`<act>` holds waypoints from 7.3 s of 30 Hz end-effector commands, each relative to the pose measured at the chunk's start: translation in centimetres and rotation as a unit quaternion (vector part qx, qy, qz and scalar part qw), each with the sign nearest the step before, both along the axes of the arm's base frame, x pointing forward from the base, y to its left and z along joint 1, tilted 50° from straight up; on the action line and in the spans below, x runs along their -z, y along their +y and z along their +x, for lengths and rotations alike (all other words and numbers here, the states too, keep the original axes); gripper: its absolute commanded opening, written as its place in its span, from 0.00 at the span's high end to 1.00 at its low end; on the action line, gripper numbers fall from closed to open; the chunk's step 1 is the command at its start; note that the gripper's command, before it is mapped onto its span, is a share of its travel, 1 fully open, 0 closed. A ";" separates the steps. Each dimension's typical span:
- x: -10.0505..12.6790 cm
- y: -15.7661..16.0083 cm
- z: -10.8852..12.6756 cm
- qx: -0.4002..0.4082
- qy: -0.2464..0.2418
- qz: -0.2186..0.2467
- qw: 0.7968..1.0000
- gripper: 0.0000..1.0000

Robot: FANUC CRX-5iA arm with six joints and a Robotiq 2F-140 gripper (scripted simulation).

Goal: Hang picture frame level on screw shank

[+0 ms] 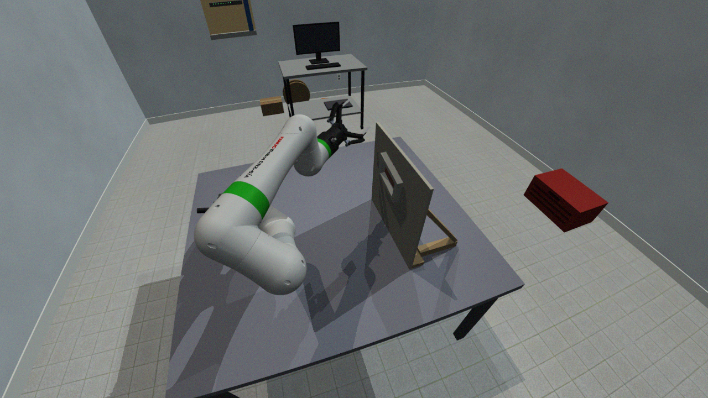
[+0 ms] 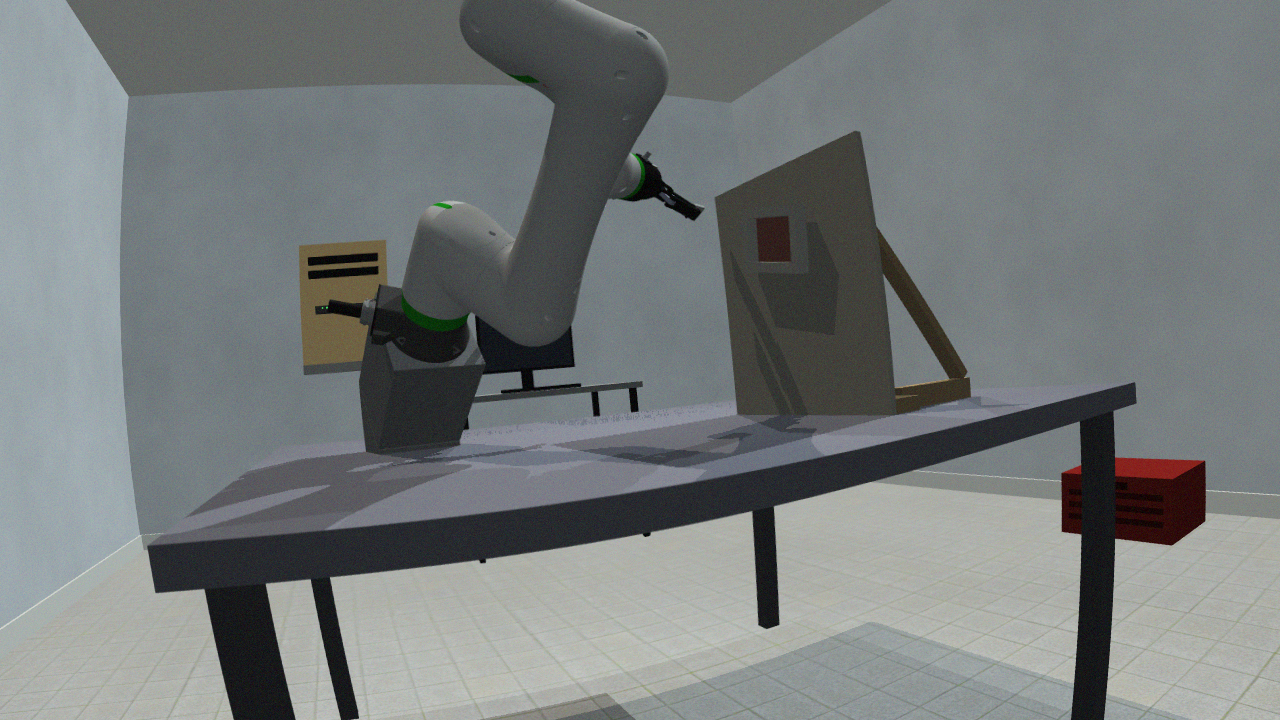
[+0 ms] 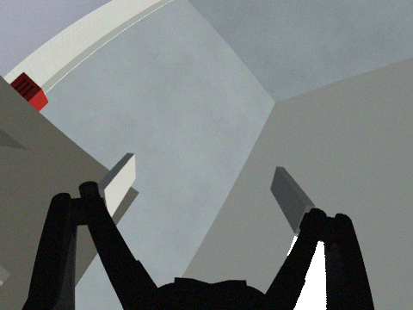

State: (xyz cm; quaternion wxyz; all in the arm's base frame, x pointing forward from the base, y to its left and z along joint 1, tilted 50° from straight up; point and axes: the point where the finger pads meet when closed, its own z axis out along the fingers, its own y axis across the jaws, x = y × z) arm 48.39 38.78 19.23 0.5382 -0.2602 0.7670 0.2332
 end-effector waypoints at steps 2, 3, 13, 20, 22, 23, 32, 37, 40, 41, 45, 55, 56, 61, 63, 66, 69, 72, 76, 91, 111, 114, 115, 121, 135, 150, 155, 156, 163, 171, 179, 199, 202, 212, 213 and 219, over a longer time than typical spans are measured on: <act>0.0 0.0 0.0 -0.001 0.000 0.001 1.000 0.00; 0.0 0.0 0.0 -0.001 0.000 0.001 1.000 0.00; -2.6 -4.2 0.3 0.059 0.004 0.078 0.995 0.00; -3.3 -5.4 0.3 0.074 0.005 0.099 0.992 0.00; -3.3 -5.4 0.3 0.074 0.005 0.099 0.992 0.00; -3.3 -5.4 0.3 0.074 0.005 0.099 0.992 0.00; -3.4 -5.6 0.3 0.077 0.005 0.103 0.992 0.00; -5.7 -10.7 0.2 0.133 0.007 0.190 0.973 0.00; -7.1 -14.7 -0.1 0.171 0.007 0.255 0.952 0.00; -7.4 -15.6 -0.2 0.178 0.007 0.269 0.946 0.00; -7.6 -16.4 -0.3 0.184 0.006 0.281 0.942 0.00; -7.6 -16.4 -0.3 0.185 0.006 0.282 0.941 0.00; -7.6 -16.4 -0.3 0.185 0.006 0.282 0.941 0.00; -7.9 -16.7 -0.1 0.187 0.004 0.286 0.940 0.00; -8.4 -17.3 0.1 0.190 0.001 0.292 0.937 0.00; -10.7 -19.6 0.9 0.204 -0.013 0.318 0.926 0.00; -11.6 -20.5 1.1 0.209 -0.018 0.328 0.921 0.00; -11.6 -20.5 1.1 0.209 -0.018 0.328 0.921 0.00; -11.6 -20.6 1.1 0.209 -0.018 0.329 0.921 0.00; -13.1 -28.5 -0.9 0.254 -0.029 0.449 0.856 0.00; -13.1 -28.5 -0.9 0.254 -0.029 0.449 0.856 0.71; -13.1 -28.5 -0.9 0.254 -0.029 0.449 0.856 0.71; -13.1 -28.5 -0.9 0.254 -0.029 0.449 0.856 0.71; -13.1 -28.5 -0.9 0.254 -0.029 0.449 0.856 0.71; -13.1 -28.5 -0.9 0.254 -0.029 0.449 0.856 0.71; -13.3 -28.5 -0.9 0.254 -0.029 0.448 0.856 0.71; -13.3 -28.5 -0.9 0.254 -0.029 0.448 0.856 0.71; -13.3 -28.5 -0.9 0.254 -0.029 0.448 0.856 0.71; -13.3 -28.5 -0.8 0.254 -0.029 0.448 0.856 0.71; -13.4 -28.4 -0.4 0.254 -0.029 0.448 0.856 0.71; -13.5 -28.2 0.5 0.254 -0.029 0.448 0.856 0.71; -14.1 -27.6 3.1 0.254 -0.029 0.448 0.856 0.71; -14.2 -27.5 3.6 0.254 -0.029 0.448 0.856 0.71; -14.4 -27.2 5.0 0.254 -0.029 0.448 0.856 0.71; -14.4 -27.2 5.1 0.254 -0.029 0.448 0.856 0.71; -14.5 -27.1 5.4 0.254 -0.029 0.448 0.856 0.71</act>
